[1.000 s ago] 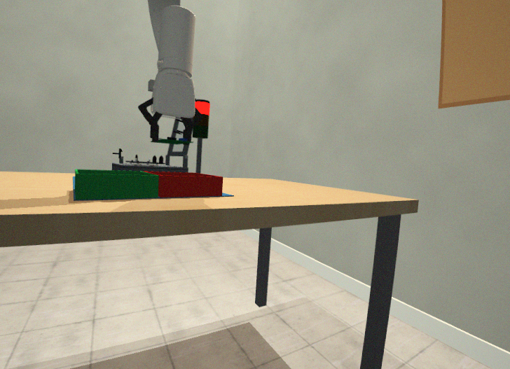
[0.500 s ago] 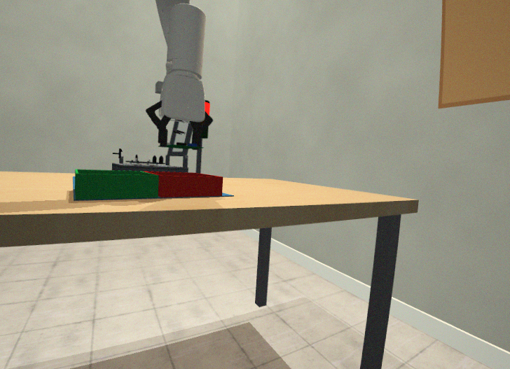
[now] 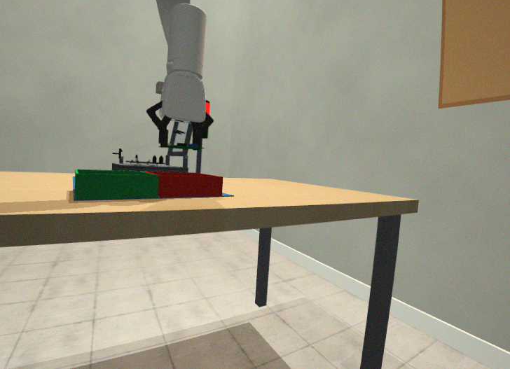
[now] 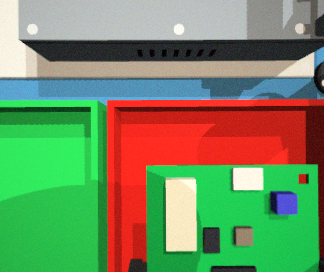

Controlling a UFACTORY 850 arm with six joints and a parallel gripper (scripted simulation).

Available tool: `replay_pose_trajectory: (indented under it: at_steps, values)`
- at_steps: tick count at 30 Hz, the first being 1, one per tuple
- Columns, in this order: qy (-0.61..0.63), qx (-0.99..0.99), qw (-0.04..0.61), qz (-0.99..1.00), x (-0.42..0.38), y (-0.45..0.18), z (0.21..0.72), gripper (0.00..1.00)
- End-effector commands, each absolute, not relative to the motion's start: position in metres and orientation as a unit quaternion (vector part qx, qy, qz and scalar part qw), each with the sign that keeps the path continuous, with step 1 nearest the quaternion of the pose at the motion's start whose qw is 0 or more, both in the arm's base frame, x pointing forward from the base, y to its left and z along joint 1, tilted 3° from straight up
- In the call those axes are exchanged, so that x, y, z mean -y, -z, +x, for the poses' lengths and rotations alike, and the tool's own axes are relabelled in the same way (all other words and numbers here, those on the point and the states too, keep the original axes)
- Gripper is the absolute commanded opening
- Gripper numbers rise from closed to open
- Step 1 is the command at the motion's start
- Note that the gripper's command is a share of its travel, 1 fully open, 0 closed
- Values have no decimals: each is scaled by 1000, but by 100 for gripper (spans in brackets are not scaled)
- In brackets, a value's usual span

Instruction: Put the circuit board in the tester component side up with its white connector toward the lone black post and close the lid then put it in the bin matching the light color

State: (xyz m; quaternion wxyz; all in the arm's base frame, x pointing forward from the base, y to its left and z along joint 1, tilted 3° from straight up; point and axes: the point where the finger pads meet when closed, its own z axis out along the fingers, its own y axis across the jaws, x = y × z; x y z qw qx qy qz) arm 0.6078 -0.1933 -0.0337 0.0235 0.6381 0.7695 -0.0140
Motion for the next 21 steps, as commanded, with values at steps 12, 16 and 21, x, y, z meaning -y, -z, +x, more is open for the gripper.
replay_pose_trajectory:
  at_steps: [12,16,21]
  values:
    - [14,-769,24,638,195,50,609,79]
    - [14,-769,24,638,195,62,609,79]
    - [14,-769,24,638,196,77,610,79]
